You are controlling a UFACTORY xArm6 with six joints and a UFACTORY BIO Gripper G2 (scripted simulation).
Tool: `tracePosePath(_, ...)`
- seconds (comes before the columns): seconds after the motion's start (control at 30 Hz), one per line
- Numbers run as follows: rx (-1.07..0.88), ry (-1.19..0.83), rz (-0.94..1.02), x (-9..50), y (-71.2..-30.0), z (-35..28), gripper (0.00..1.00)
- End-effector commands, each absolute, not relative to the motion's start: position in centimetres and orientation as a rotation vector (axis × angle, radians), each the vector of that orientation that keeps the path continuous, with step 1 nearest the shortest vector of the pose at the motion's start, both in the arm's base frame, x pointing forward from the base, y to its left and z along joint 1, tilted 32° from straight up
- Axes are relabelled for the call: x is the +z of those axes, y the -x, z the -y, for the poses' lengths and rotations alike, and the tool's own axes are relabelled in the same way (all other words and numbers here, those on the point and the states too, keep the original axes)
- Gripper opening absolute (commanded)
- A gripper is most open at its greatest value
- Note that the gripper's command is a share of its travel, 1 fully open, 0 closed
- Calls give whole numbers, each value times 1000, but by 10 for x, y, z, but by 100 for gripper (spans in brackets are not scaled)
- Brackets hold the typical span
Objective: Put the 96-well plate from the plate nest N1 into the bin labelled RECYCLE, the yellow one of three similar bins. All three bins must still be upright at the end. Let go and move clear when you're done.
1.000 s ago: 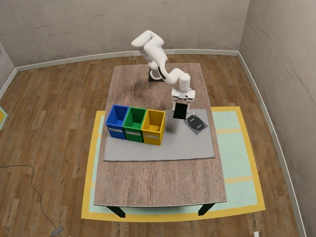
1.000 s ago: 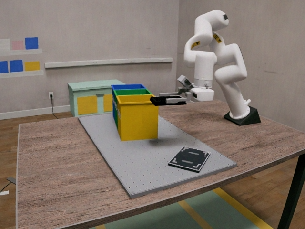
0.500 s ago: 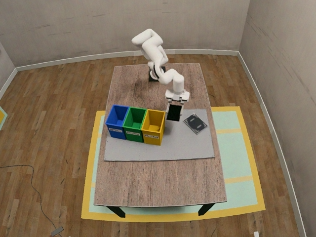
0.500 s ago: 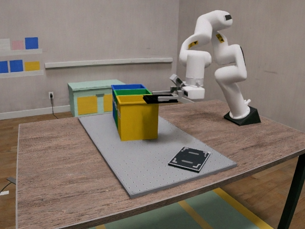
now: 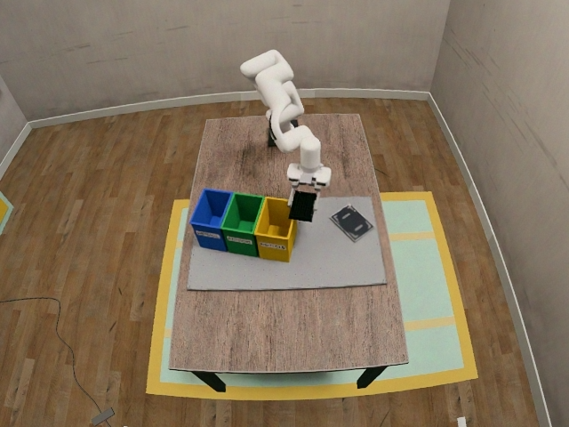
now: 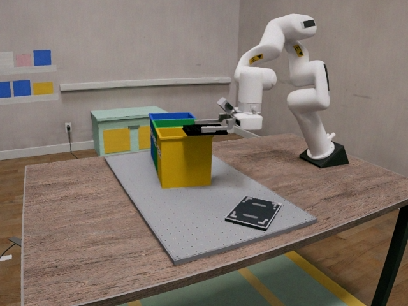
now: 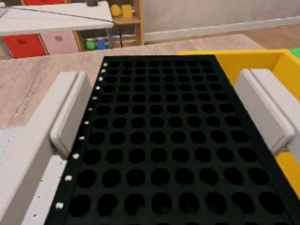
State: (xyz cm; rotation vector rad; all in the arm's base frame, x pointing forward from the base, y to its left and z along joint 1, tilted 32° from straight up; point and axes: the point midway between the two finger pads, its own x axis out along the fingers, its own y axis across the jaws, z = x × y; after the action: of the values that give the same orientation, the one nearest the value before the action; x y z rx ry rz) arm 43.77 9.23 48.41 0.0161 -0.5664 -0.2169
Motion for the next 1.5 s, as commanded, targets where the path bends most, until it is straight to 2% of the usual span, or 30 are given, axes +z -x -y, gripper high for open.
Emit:
tracePosePath(0.0, -214, -20, 569, 489, -442, -78, 0)
tracePosePath(1.03, -214, -18, 570, 503, -462, 8, 0)
tracePosePath(1.47, -214, -18, 570, 503, -462, 9, 0)
